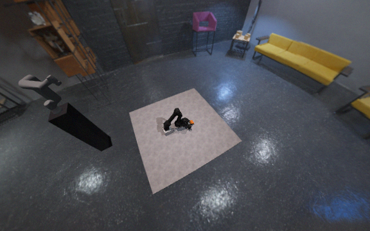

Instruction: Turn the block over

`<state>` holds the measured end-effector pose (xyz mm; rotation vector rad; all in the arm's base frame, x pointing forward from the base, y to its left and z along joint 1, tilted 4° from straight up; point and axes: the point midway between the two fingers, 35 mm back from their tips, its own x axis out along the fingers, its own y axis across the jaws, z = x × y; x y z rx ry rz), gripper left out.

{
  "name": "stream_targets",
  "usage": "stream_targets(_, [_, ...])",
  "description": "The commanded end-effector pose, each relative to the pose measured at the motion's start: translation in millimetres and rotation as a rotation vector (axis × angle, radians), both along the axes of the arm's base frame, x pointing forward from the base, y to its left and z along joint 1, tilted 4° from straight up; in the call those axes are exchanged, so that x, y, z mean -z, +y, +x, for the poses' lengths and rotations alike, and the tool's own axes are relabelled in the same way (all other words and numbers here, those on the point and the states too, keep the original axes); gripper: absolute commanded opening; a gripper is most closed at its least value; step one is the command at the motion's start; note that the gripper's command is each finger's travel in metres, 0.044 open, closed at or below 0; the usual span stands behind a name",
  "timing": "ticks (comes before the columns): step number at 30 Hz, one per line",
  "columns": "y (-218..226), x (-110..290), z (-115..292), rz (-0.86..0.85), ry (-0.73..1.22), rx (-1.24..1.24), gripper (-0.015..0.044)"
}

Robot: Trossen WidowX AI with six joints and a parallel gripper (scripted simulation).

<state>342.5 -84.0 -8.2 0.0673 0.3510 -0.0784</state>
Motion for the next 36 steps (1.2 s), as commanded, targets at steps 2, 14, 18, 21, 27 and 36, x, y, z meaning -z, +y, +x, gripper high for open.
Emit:
stream_targets(2, [0.5,-0.3,0.0,0.004,-0.003,-0.002,0.0367])
stream_targets(14, [0.5,-0.3,0.0,0.004,-0.003,-0.002,0.044])
stream_targets(18, [0.5,-0.3,0.0,0.004,-0.003,-0.002,0.044])
stream_targets(21, [0.5,-0.3,0.0,0.004,-0.003,-0.002,0.044])
stream_targets(27, [0.5,-0.3,0.0,0.004,-0.003,-0.002,0.044])
stream_targets(36, [0.5,-0.3,0.0,0.004,-0.003,-0.002,0.044])
